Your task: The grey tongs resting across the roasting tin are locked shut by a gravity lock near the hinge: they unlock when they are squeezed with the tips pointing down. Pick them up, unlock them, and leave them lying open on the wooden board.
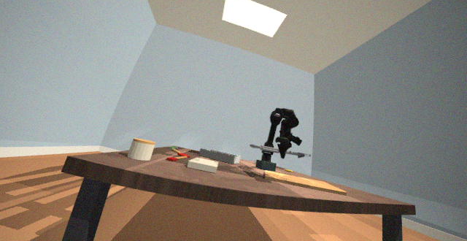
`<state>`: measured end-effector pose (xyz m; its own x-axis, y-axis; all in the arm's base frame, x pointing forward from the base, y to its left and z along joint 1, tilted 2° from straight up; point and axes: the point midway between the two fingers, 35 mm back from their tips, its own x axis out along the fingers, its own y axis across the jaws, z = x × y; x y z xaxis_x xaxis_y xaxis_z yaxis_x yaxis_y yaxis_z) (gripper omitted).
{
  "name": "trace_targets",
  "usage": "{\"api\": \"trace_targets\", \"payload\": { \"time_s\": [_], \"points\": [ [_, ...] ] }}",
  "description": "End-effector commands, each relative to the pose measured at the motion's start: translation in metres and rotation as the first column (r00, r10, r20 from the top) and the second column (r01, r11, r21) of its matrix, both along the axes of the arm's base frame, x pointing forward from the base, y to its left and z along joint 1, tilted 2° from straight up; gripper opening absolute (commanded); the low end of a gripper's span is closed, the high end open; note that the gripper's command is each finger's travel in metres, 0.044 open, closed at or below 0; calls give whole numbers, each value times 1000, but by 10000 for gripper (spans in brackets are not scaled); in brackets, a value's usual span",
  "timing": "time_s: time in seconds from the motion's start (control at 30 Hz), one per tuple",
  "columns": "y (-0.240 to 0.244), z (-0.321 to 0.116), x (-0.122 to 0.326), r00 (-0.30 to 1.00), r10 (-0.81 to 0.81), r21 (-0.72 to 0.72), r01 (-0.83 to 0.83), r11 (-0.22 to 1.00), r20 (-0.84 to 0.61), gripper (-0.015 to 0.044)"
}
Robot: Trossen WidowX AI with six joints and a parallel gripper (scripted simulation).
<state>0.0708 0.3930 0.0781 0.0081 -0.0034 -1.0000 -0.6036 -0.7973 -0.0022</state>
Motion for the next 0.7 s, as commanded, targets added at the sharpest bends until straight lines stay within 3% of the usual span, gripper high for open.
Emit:
{"api": "trace_targets", "payload": {
  "time_s": [0.0,0.4,0.67],
  "points": [
    [5,0,-23,999,-53,1,53,999,-5,-150],
    [12,0,-107,972,-235,-3,235,972,-16,-150],
    [12,0,-111,969,-245,-3,245,969,-16,-150]
  ]
}}
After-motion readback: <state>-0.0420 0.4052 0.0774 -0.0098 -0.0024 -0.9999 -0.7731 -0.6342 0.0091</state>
